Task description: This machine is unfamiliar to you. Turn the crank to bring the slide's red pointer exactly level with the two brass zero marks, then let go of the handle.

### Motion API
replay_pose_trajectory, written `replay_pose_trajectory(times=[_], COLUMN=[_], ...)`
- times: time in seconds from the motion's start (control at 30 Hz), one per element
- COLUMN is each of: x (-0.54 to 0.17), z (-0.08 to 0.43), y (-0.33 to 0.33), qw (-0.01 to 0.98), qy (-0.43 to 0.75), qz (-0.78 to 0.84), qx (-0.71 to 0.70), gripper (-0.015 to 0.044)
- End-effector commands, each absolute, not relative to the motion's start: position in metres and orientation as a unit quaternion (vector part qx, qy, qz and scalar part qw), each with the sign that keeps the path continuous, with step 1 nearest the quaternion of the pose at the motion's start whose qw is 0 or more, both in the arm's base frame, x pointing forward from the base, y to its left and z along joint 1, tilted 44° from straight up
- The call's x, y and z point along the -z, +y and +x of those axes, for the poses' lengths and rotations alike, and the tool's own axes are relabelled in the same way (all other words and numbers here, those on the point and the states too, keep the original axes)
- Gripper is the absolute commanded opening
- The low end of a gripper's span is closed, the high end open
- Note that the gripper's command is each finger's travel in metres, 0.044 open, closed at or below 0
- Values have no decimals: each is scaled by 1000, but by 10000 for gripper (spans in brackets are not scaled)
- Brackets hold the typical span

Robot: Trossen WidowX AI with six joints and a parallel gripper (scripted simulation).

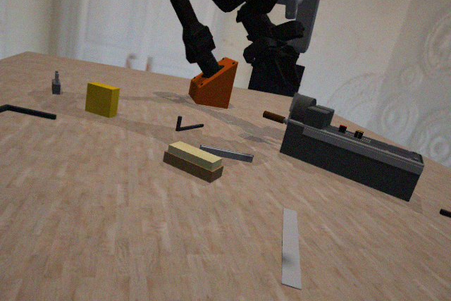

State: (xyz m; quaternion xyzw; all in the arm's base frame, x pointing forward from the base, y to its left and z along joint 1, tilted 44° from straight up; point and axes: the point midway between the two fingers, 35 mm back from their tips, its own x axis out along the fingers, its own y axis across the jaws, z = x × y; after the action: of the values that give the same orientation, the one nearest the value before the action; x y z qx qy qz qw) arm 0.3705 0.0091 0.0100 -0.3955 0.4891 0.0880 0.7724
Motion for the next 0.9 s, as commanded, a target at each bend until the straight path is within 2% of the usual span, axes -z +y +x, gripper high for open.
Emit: replay_pose_trajectory(times=[0.0,0.87], x=[11,42], z=[360,354], y=[-6,-35], qw=[767,767], qy=[496,496], qz=[-397,-397], qx=[-93,-93], gripper=[440,440])
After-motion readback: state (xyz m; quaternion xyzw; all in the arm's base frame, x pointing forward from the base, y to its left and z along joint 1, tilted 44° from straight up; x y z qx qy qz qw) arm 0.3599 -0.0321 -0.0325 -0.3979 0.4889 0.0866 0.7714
